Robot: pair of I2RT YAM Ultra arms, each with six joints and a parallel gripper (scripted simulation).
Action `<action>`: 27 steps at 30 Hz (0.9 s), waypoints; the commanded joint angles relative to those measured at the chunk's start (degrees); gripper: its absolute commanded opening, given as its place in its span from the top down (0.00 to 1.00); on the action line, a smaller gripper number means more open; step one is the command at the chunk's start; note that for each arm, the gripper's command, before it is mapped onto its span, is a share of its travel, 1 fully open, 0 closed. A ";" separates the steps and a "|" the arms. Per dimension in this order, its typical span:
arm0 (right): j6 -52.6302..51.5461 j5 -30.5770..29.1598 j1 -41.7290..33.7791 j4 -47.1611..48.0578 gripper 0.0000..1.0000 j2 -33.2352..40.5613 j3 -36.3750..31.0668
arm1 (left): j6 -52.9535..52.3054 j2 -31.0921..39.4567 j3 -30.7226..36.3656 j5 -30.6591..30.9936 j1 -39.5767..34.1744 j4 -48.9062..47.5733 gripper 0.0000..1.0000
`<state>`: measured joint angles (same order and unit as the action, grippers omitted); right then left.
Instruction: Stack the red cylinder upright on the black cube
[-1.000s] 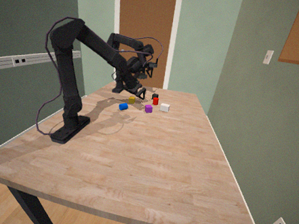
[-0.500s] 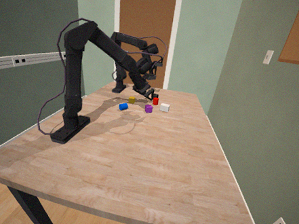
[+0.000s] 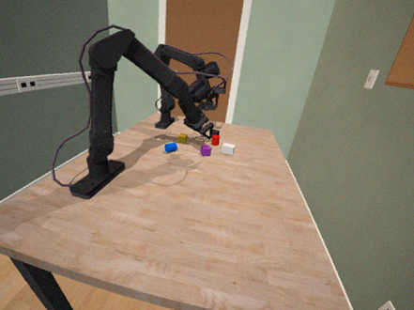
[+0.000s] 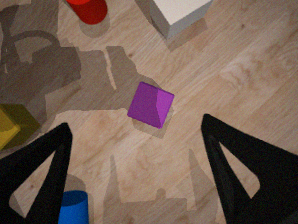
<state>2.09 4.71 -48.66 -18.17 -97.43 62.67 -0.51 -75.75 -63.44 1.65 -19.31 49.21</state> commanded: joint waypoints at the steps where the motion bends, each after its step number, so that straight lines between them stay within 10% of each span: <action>1: -0.36 -0.01 0.56 0.17 0.00 0.41 1.88 | 0.08 -3.46 -0.44 0.74 -3.81 -4.53 0.00; 27: -0.45 0.35 -0.54 3.25 0.00 1.79 0.87 | 0.43 -8.33 -0.96 -0.17 -7.64 -6.23 0.00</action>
<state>2.04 4.71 -48.66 -17.56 -97.45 62.67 -0.73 -85.23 -64.20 2.00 -27.64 43.31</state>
